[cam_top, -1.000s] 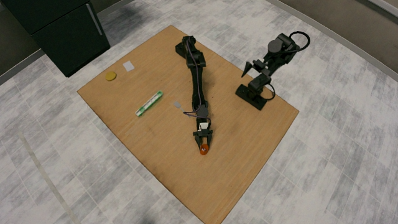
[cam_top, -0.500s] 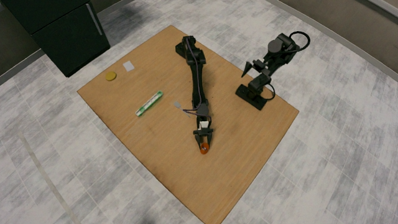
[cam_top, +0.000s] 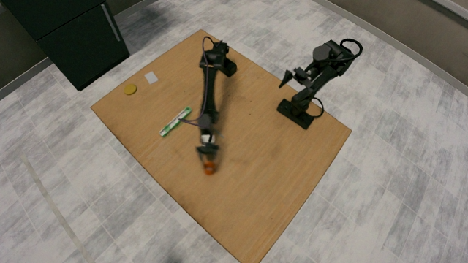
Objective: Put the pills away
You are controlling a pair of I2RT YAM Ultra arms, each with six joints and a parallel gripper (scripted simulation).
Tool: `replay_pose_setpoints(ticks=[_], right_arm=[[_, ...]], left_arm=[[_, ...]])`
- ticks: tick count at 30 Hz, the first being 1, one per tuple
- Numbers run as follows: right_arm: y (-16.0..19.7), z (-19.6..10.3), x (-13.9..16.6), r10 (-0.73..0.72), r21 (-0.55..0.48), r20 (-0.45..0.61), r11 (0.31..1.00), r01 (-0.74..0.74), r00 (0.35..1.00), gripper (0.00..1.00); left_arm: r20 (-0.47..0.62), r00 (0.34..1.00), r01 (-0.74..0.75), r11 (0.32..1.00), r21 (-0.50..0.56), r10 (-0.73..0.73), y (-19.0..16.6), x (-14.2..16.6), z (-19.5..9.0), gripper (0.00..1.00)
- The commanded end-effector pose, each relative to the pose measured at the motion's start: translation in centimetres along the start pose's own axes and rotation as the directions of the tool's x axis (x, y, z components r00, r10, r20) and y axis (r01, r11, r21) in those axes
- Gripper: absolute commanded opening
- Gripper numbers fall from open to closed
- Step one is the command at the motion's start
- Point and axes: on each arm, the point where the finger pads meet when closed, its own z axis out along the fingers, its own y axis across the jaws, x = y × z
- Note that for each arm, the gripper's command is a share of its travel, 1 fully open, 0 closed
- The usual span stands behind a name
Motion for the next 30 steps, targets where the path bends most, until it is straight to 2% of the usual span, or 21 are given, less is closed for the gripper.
replay_pose_setpoints(ticks=[1, 5, 10, 14, 16, 18, 20, 23, 30], right_arm=[[-1.6, -2.1, -2.4, -0.046, -0.057, 0.059, 0.997, 0.05, 0.997, 0.36], [-10.5, -8.2, -2.4, -0.093, -0.026, 0.074, 0.995, 0.095, 0.993, 0.36], [-17.2, -15.4, -1.8, -0.138, 0.011, 0.08, 0.99, 0.138, 0.987, 0.36], [-20.7, -22.7, 1.0, -0.149, 0.027, 0.056, 0.989, 0.148, 0.987, 0.36], [-21.4, -26.3, 2.8, -0.138, 0.028, 0.042, 0.99, 0.137, 0.99, 0.36], [-21.4, -26.3, 2.8, -0.138, 0.028, 0.042, 0.99, 0.137, 0.99, 0.36], [-21.1, -30.7, 5.1, -0.111, 0.023, 0.029, 0.994, 0.11, 0.993, 0.36], [-19.8, -34.5, 7.2, -0.069, 0.014, 0.022, 0.998, 0.069, 0.997, 0.36], [-17.3, -38.1, 9.2, 0.005, 0.004, 0.015, 1.0, -0.005, 1.0, 0.36]], left_arm=[[0.052, 0.998, -0.037, 0.998, 0.057, 0.035, -1.2, -2.7, 0.8, 1.0], [0.057, 0.994, -0.099, 0.981, 0.165, 0.091, -4.1, -4.1, 2.3, 1.0], [0.069, 0.983, -0.184, 0.934, 0.306, 0.171, -8.8, -5.1, 3.5, 1.0], [0.082, 0.97, -0.243, 0.882, 0.404, 0.23, -12.6, -5.2, 3.9, 1.0], [0.089, 0.963, -0.267, 0.856, 0.443, 0.255, -14.3, -5.1, 4.0, 1.0], [0.089, 0.963, -0.267, 0.856, 0.443, 0.255, -14.3, -5.1, 4.0, 1.0], [0.094, 0.956, -0.289, 0.829, 0.478, 0.279, -15.9, -4.9, 3.9, 1.0], [0.098, 0.948, -0.309, 0.804, 0.509, 0.302, -17.3, -4.5, 3.8, 1.0], [0.097, 0.944, -0.317, 0.794, 0.518, 0.314, -17.7, -4.3, 3.7, 1.0]])
